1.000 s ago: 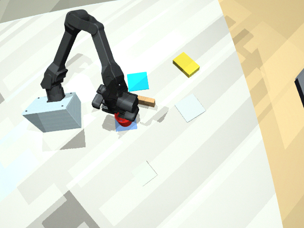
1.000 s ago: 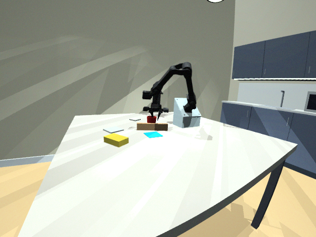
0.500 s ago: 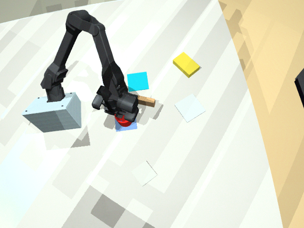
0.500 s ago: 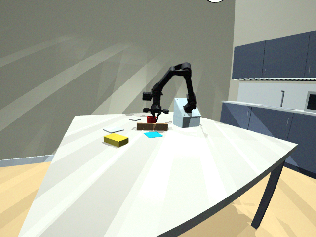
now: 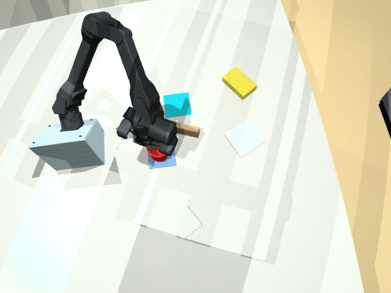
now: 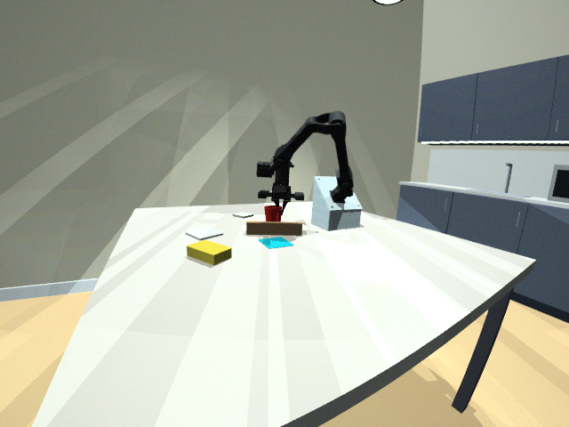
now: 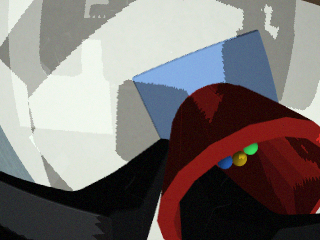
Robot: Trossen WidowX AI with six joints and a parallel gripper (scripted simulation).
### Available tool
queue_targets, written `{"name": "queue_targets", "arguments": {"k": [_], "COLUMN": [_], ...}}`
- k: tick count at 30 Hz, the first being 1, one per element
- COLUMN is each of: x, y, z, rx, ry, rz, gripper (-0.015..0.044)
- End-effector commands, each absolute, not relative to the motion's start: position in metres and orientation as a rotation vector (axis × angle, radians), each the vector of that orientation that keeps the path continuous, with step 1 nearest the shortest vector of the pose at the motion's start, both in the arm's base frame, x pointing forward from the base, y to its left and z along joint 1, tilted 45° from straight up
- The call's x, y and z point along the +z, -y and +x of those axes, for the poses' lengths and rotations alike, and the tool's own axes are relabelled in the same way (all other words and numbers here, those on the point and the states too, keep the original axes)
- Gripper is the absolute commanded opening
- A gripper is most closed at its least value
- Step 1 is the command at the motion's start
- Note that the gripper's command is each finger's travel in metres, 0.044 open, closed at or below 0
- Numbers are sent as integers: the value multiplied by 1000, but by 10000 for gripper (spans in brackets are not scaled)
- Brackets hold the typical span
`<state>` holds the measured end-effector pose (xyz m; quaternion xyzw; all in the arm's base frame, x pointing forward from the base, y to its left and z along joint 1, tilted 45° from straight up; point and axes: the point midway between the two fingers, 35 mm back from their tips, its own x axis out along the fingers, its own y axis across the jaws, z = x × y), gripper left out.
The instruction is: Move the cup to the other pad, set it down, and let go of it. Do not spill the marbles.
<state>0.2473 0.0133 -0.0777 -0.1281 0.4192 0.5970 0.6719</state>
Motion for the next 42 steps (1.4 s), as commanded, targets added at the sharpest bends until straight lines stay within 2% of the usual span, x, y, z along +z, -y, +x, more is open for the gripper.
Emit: {"name": "queue_targets", "arguments": {"k": [1, 14, 42], "x": [-69, -37, -24], "y": [-3, 28, 12], "z": [251, 253, 259], "rx": [1342, 1344, 1341], "ry": [-940, -942, -941], "rz": [-302, -295, -291], "gripper": [0, 0, 0]}}
